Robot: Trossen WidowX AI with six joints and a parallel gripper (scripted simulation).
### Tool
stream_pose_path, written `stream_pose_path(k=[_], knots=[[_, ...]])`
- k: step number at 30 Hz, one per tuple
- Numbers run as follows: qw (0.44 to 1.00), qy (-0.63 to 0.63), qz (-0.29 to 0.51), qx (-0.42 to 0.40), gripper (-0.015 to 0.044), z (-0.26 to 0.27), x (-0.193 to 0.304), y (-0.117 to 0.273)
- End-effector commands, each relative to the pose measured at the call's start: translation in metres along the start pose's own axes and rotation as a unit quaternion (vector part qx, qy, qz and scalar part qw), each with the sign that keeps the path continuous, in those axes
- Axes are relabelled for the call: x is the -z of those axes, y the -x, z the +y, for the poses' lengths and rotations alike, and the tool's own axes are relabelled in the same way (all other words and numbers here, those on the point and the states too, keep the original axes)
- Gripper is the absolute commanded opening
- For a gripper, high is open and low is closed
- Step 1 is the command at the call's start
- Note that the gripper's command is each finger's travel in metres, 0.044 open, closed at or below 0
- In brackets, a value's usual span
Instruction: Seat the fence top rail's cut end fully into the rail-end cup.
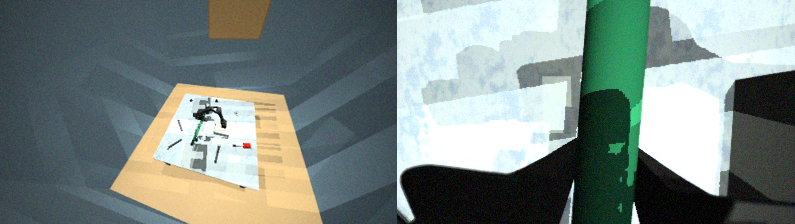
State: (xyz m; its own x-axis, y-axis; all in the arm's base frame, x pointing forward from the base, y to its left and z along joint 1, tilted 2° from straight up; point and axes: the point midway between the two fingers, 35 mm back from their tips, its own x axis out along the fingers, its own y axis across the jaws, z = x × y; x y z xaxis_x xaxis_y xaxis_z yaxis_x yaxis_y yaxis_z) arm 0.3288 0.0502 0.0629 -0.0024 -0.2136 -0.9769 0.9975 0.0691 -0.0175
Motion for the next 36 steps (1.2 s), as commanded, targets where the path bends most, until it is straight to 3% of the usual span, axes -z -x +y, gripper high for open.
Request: stream_pose_path(k=[1,36], knots=[[1.000,0.000,0.000,0.000,0.0000,0.0000,-0.0002,0.0002],[1.000,-0.003,-0.004,0.000,0.0000,-0.0016,-0.0041,0.0016]])
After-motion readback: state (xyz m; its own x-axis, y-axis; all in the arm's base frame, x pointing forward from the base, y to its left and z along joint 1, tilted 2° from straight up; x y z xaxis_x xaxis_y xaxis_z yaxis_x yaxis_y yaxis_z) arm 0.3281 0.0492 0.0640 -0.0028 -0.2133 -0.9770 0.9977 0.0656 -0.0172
